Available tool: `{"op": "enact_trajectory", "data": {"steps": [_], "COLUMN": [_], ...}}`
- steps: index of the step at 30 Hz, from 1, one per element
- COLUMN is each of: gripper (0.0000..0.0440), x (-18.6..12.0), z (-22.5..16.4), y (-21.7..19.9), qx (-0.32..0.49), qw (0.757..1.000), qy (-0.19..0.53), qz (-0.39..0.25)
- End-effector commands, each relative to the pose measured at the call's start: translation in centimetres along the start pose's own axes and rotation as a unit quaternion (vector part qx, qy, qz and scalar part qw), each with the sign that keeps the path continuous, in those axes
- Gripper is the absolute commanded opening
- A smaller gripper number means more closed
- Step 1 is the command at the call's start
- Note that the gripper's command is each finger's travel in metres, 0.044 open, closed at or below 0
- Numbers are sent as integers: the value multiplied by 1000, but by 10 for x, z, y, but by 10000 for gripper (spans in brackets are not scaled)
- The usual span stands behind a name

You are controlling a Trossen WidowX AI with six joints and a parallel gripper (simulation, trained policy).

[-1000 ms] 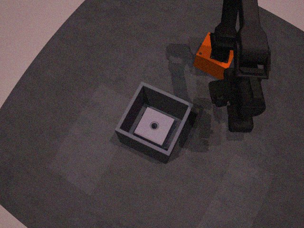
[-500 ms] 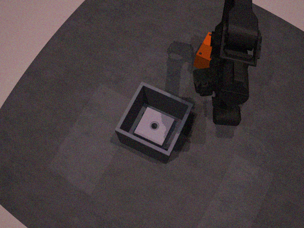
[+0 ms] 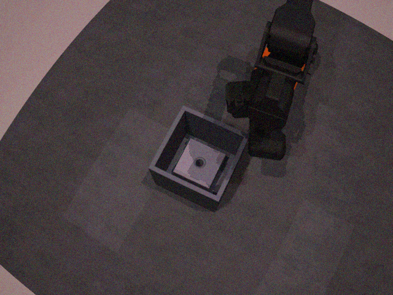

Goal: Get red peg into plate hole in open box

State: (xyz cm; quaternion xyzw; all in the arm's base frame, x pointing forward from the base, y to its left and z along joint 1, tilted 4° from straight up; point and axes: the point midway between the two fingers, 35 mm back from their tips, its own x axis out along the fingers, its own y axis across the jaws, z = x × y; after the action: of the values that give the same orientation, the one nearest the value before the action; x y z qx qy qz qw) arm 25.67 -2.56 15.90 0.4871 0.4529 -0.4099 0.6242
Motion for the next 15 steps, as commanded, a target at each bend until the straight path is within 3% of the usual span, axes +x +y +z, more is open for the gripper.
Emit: {"op": "enact_trajectory", "data": {"steps": [1,15], "gripper": [0,0], "x": [1,12], "z": [12,48], "y": [1,2], "qx": [3,13], "qw": [1000,1000], "qy": [-6,-10], "qz": [-5,-23]}}
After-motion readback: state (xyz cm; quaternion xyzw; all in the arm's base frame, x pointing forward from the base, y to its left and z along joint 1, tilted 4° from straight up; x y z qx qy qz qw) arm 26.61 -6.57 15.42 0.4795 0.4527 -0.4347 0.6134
